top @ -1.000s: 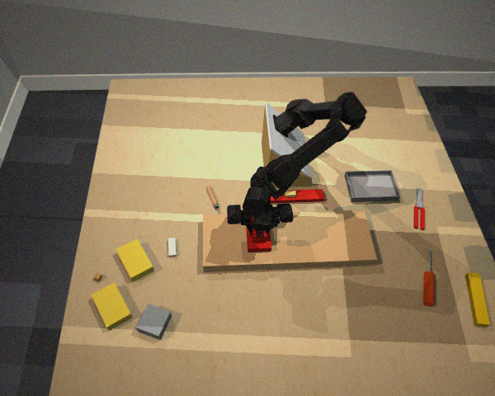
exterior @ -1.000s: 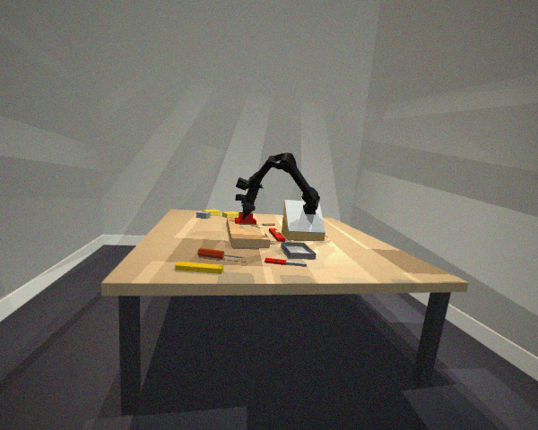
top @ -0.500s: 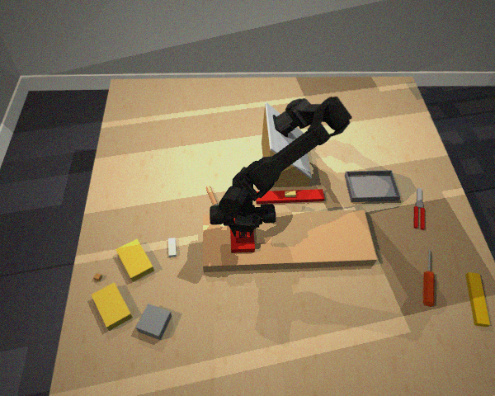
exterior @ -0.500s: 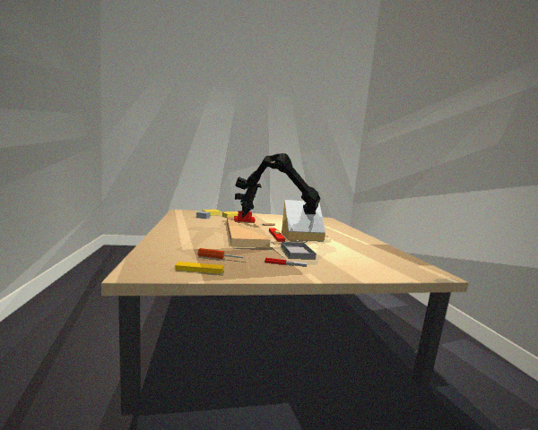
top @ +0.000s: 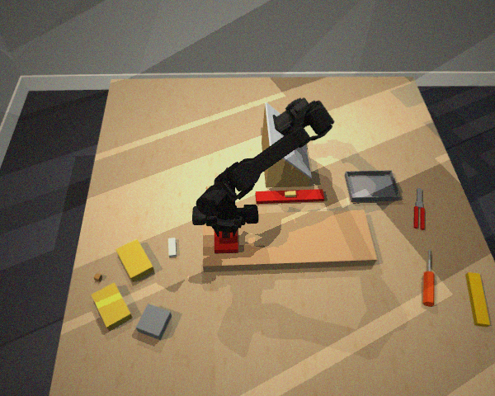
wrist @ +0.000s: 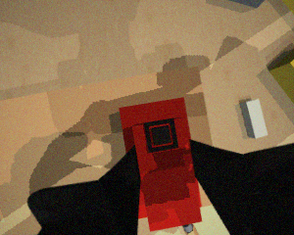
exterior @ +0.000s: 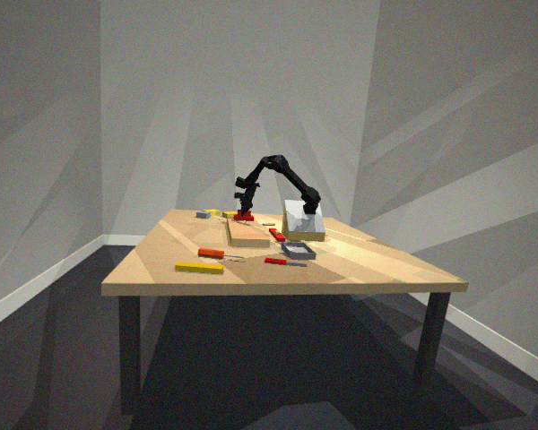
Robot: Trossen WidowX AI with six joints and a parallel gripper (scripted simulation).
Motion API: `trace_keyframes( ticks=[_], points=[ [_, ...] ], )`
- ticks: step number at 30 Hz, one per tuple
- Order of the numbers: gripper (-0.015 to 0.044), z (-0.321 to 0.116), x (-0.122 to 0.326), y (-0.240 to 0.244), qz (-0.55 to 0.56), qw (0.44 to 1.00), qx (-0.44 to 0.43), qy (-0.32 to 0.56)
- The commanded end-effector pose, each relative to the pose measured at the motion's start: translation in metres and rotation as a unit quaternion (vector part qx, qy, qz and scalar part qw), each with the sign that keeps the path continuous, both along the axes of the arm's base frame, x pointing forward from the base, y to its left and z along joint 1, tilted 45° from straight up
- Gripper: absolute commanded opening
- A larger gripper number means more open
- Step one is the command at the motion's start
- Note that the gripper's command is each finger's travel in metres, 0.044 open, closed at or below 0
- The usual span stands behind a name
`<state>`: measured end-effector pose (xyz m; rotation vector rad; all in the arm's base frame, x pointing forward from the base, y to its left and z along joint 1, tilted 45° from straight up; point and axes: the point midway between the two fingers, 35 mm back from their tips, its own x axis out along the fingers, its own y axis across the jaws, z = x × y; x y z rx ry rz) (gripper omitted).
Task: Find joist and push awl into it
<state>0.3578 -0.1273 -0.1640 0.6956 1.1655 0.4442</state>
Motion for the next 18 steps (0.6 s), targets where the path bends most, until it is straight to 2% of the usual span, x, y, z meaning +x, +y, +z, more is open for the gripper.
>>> trace_keyframes(
  ticks=[1, 11, 18],
  points=[
    [0.0000, -0.007, -0.001, -0.006, 0.002, 1.000, -0.003, 0.001],
    [0.0000, -0.002, 0.000, -0.004, -0.001, 1.000, 0.000, 0.000],
    [0.0000, 0.019, 0.000, -0.030, 0.000, 1.000, -0.003, 0.001]
  ],
)
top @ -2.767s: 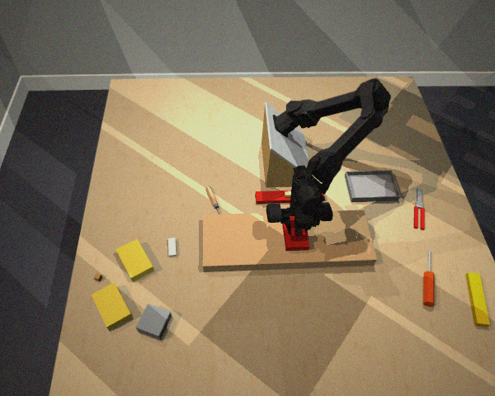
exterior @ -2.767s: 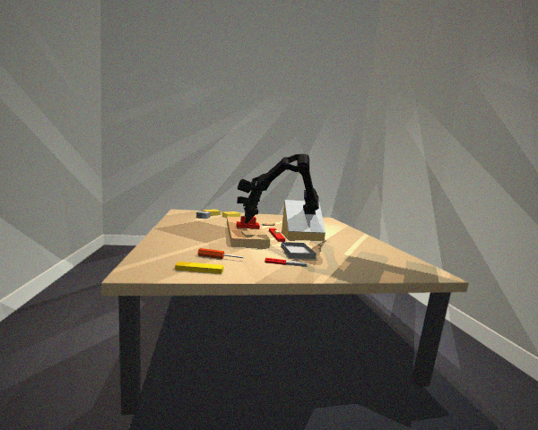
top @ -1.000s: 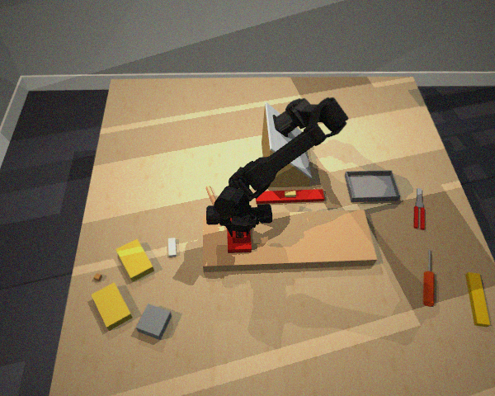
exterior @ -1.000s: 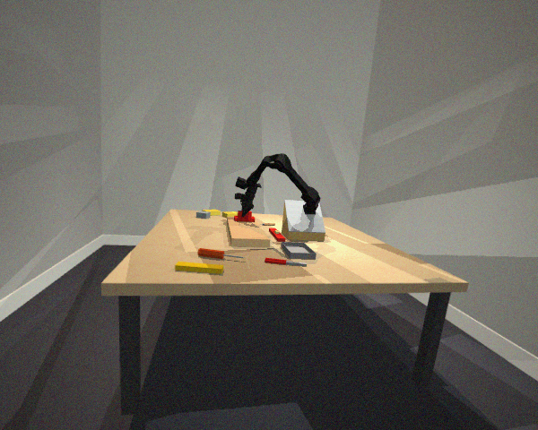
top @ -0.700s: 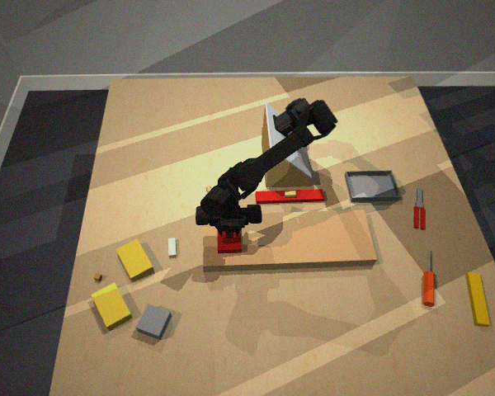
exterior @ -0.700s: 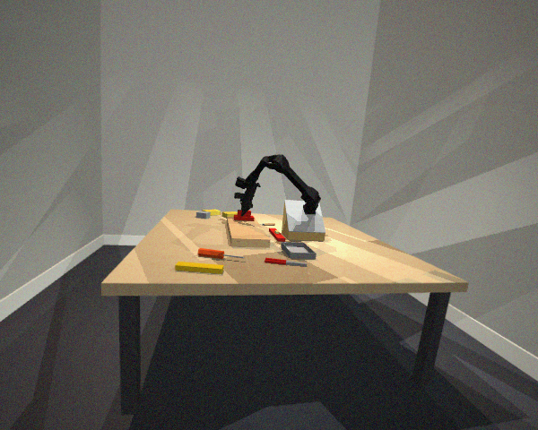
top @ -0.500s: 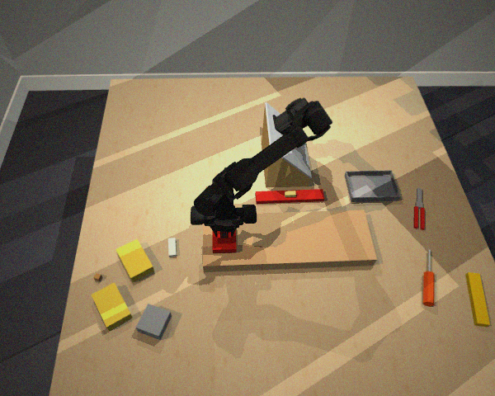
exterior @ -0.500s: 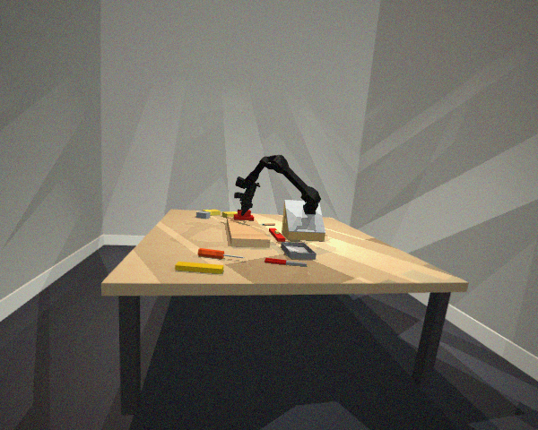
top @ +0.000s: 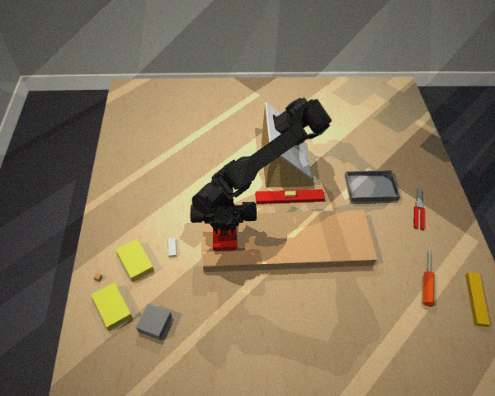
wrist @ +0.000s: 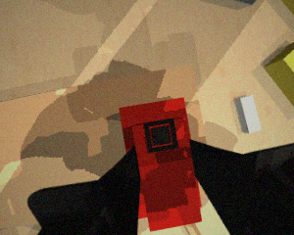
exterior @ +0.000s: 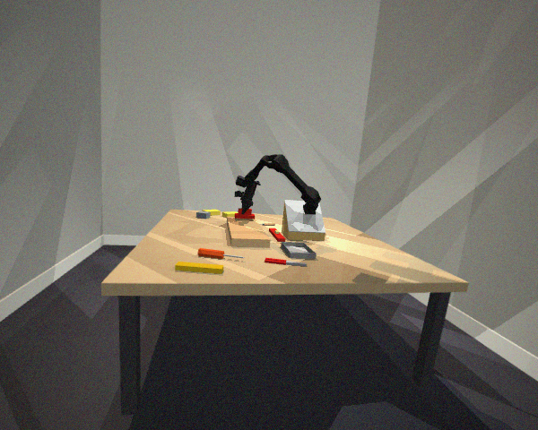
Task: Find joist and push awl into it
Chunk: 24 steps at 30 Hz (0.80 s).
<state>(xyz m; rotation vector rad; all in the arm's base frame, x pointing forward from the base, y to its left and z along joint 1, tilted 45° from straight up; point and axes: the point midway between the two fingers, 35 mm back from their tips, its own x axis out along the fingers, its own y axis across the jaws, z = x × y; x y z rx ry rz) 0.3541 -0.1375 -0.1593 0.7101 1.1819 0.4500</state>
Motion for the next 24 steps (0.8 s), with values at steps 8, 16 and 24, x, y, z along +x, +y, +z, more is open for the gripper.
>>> trace_keyframes(
  ticks=[8, 16, 24],
  points=[
    [0.0000, 0.053, -0.003, -0.060, 0.000, 1.000, -0.011, -0.007],
    [0.0000, 0.065, -0.001, -0.063, 0.006, 1.000, -0.015, -0.011],
    [0.0000, 0.103, 0.022, -0.030, 0.053, 0.997, -0.039, -0.043]
  ],
)
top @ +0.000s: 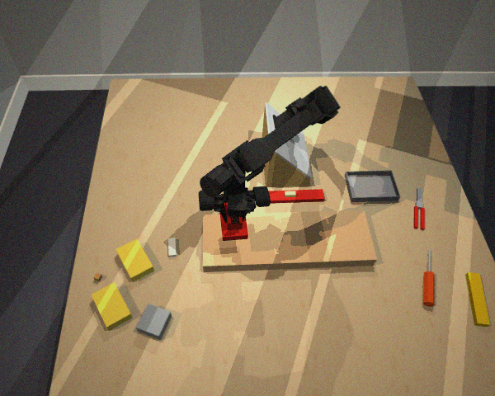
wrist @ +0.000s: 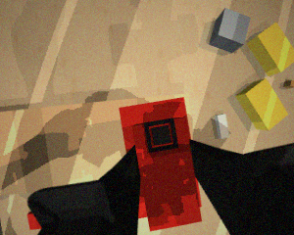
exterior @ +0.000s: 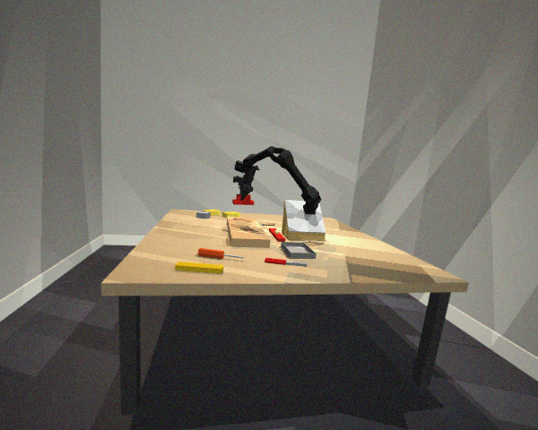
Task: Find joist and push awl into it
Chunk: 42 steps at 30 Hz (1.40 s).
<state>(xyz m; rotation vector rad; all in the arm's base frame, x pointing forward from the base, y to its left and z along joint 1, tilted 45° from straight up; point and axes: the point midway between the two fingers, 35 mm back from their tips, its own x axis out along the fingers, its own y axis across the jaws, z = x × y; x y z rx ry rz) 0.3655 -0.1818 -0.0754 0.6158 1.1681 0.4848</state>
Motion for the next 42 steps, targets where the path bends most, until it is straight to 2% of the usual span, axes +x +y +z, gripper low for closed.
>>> trace_keyframes(
  ticks=[1, 21, 42],
  points=[
    [0.0000, 0.024, 0.013, 0.019, 0.028, 0.999, -0.016, -0.023],
    [0.0000, 0.122, 0.038, 0.128, 0.154, 0.979, -0.064, -0.120],
    [0.0000, 0.209, 0.006, 0.247, 0.278, 0.928, -0.085, -0.234]
  ],
)
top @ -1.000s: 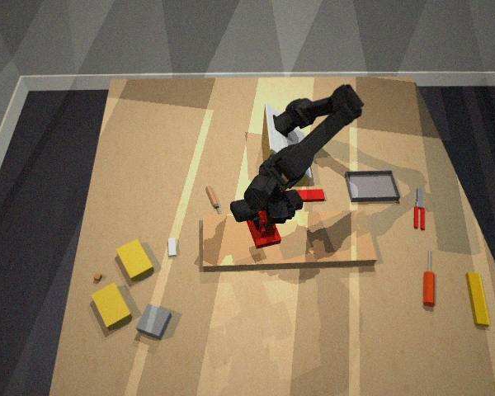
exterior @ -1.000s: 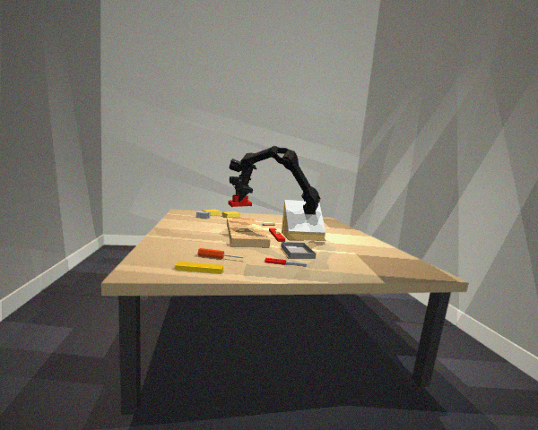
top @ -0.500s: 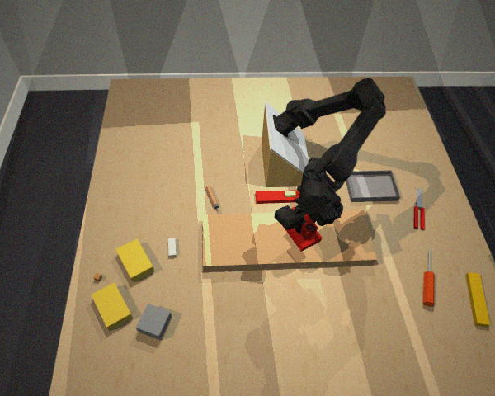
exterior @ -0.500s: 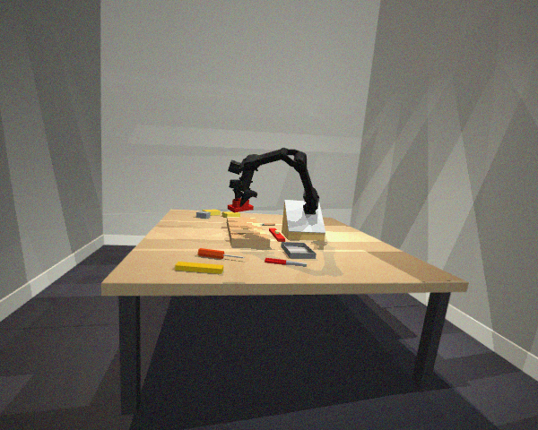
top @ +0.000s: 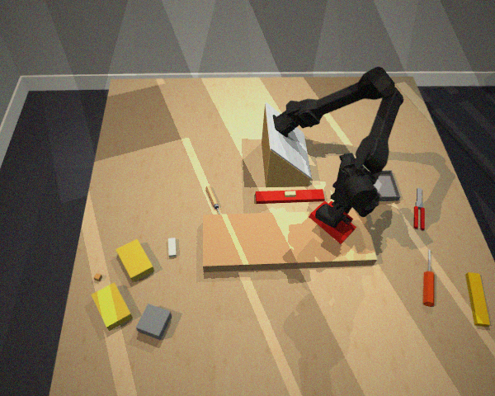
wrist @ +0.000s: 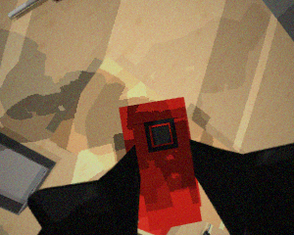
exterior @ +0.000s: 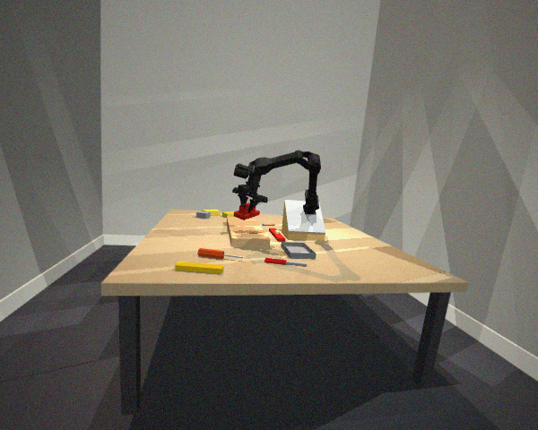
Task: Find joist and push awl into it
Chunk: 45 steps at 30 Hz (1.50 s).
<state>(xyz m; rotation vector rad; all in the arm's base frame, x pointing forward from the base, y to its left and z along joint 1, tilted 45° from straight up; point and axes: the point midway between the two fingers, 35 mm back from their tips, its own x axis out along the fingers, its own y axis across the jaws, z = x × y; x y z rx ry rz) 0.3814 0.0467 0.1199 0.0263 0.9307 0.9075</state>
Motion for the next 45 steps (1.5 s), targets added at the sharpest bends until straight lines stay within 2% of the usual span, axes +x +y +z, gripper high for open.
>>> trace_keyframes(
  ticks=[1, 24, 45],
  points=[
    [0.0000, 0.017, -0.013, 0.023, 0.027, 0.999, 0.001, -0.024],
    [0.0000, 0.087, -0.107, 0.122, 0.176, 0.973, 0.018, -0.149],
    [0.0000, 0.123, -0.215, 0.164, 0.300, 0.918, 0.064, -0.252]
  ],
)
